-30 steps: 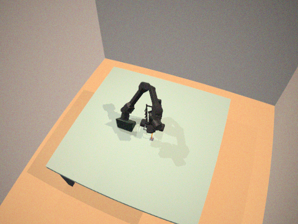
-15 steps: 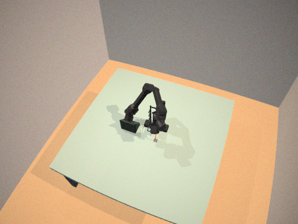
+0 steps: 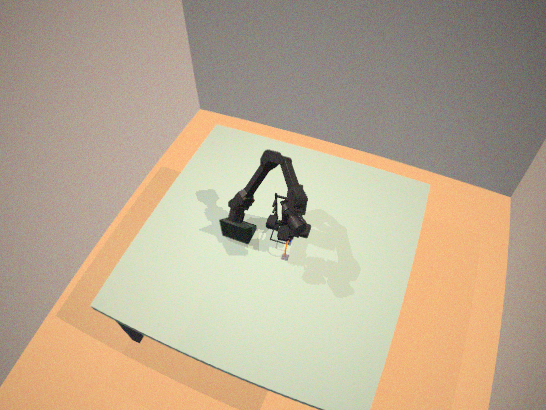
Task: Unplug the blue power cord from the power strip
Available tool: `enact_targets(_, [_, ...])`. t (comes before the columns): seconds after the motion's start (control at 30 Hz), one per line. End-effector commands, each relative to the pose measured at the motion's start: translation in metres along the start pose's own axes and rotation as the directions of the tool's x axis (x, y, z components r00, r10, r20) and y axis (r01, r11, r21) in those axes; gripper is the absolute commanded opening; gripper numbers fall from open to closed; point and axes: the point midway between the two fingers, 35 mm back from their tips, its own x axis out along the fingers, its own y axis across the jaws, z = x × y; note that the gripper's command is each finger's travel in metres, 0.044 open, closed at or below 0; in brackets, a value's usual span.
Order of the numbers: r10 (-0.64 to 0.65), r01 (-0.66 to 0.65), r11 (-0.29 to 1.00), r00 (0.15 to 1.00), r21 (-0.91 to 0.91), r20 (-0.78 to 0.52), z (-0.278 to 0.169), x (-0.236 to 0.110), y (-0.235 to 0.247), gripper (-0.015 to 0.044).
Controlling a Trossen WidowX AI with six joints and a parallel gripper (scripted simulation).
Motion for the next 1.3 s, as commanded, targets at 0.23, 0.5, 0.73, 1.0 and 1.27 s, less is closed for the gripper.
enact_targets(0.23, [0.003, -0.003, 1.000, 1.000, 0.002, -0.004, -0.013, 0.000, -0.001, 0.0160])
enact_targets(0.5, [0.003, -0.003, 1.000, 1.000, 0.002, -0.004, -0.013, 0.008, -0.001, 0.0160])
enact_targets(0.73, [0.000, 0.000, 1.000, 1.000, -0.002, 0.000, -0.012, 0.010, -0.001, 0.0134])
enact_targets(1.0, [0.000, 0.000, 1.000, 1.000, -0.002, 0.000, -0.012, 0.010, -0.001, 0.0041])
enact_targets(1.27, [0.000, 0.000, 1.000, 1.000, -0.002, 0.000, -0.008, 0.010, 0.000, 0.0000])
